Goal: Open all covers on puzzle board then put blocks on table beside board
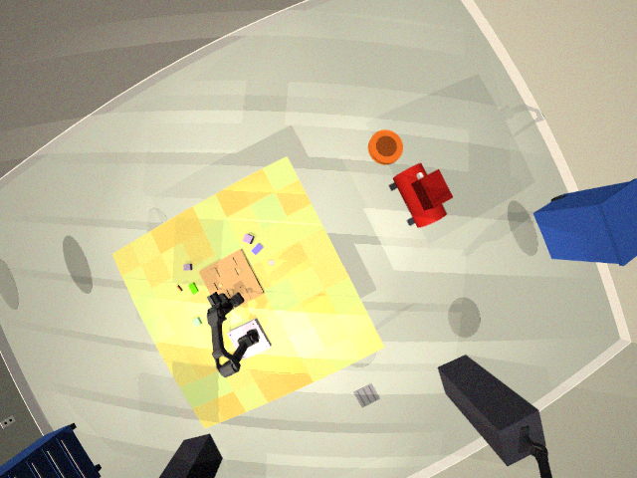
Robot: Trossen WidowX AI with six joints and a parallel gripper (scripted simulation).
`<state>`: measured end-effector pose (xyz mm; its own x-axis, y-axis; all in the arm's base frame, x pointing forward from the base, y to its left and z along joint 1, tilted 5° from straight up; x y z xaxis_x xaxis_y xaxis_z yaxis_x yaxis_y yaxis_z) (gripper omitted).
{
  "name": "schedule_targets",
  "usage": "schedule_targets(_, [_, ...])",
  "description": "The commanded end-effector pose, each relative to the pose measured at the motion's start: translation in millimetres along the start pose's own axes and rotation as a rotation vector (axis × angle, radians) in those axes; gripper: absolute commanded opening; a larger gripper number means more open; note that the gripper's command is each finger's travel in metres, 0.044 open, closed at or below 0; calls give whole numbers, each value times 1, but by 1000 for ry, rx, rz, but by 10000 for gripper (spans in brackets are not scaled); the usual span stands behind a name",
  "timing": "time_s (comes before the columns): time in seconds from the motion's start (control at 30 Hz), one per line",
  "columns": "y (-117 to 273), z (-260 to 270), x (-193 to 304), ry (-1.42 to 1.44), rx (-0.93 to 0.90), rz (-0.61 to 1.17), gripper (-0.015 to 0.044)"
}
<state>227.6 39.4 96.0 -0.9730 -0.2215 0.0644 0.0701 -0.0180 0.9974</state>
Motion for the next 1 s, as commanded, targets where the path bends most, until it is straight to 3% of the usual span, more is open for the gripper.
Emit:
schedule_targets(0.0, [8,0,-1,-3,1,-6,80])
schedule_targets(0.97, [67,0,0,-4,2,-5,80])
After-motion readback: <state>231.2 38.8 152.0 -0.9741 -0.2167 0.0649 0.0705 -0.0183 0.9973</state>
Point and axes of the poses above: the point midway between the two fingers, 35 mm back from their tips, its own y axis back along the fingers, its own z axis across the jaws, x = y × z, the point moved 8 cm from there along y, back along the fingers, and after that the axes turned 4 degrees about -y, right-handed, at the moved point
